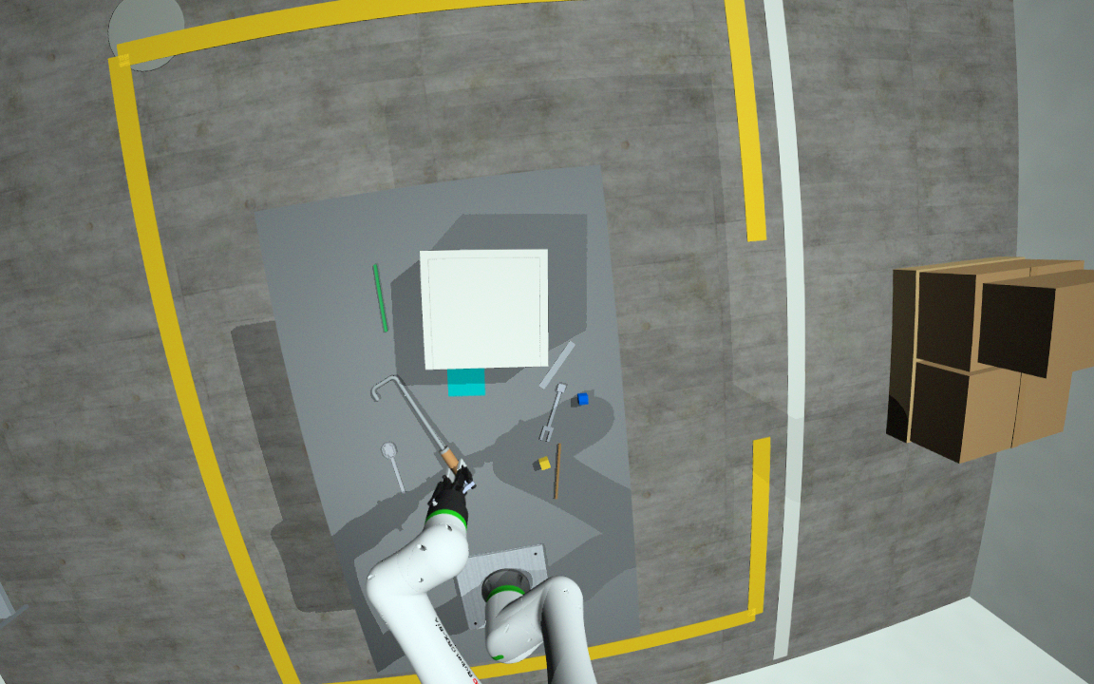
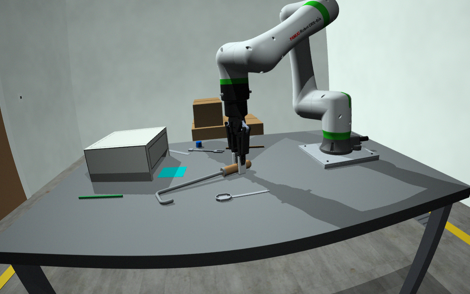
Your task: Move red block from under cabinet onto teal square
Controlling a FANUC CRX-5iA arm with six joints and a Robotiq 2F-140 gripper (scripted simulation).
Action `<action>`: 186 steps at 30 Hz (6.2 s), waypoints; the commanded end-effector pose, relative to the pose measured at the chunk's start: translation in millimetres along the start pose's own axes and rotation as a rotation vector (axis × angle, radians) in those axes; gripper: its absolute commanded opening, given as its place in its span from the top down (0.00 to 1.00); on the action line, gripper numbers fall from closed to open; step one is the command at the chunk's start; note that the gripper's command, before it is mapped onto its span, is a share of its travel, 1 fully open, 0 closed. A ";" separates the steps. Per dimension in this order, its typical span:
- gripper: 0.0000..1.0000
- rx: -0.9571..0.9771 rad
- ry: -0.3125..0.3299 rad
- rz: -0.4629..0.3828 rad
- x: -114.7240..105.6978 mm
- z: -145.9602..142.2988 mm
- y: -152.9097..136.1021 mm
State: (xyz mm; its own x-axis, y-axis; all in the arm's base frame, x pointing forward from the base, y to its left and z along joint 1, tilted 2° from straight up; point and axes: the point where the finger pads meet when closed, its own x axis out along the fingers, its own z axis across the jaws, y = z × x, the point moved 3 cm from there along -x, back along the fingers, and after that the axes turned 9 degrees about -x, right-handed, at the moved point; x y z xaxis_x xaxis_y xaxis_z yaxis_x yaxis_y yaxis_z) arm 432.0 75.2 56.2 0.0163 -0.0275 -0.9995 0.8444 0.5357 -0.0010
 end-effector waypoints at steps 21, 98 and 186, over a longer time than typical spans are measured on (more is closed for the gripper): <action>1.00 0.157 0.000 0.000 -0.2 33.0 -34.2; 1.00 0.522 0.000 0.000 -0.2 109.8 -114.6; 1.00 0.522 0.000 0.000 -0.2 156.6 -56.6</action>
State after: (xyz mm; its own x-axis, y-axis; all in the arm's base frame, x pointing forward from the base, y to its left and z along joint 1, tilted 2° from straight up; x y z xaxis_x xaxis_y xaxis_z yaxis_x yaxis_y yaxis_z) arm 459.8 -86.3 61.2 0.0168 -0.0277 -0.9995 0.9989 0.0432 0.0156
